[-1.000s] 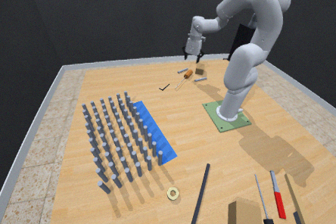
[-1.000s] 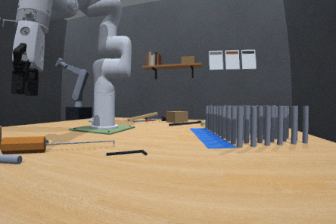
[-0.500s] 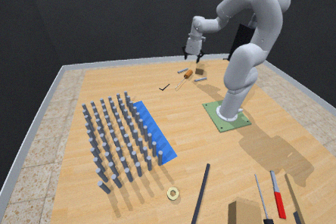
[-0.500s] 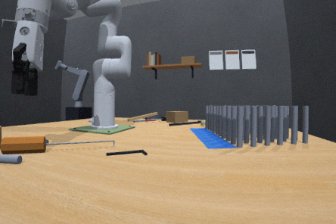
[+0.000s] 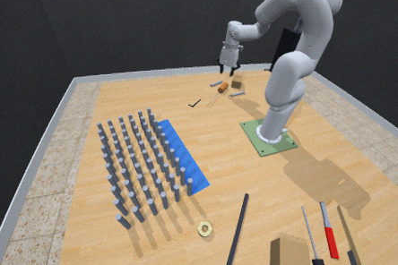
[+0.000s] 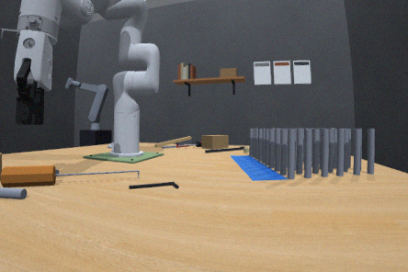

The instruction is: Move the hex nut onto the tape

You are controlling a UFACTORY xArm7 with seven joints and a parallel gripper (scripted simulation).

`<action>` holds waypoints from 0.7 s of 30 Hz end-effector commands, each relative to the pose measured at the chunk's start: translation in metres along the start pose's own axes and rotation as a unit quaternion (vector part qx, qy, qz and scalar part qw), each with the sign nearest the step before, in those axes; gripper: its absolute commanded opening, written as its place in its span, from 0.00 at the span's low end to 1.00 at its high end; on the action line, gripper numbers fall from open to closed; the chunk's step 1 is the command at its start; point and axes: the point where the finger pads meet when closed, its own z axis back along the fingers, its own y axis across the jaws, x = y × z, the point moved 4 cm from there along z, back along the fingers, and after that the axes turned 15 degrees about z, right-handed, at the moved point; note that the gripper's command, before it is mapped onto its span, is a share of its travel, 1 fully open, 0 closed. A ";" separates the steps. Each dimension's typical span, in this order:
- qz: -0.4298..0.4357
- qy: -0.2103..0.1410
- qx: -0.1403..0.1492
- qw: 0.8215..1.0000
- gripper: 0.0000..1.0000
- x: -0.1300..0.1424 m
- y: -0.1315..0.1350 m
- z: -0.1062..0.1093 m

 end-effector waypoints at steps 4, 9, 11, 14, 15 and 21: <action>0.000 0.002 -0.002 1.000 0.65 -0.002 -0.002 -0.019; 0.000 0.002 -0.002 1.000 0.65 -0.002 -0.002 -0.037; 0.000 0.002 -0.002 1.000 0.65 -0.002 -0.002 -0.043; 0.000 0.002 -0.002 1.000 0.65 -0.002 -0.002 -0.048; 0.000 0.002 -0.002 1.000 0.65 -0.002 -0.002 -0.049; 0.000 0.002 -0.002 1.000 0.65 -0.002 -0.002 -0.050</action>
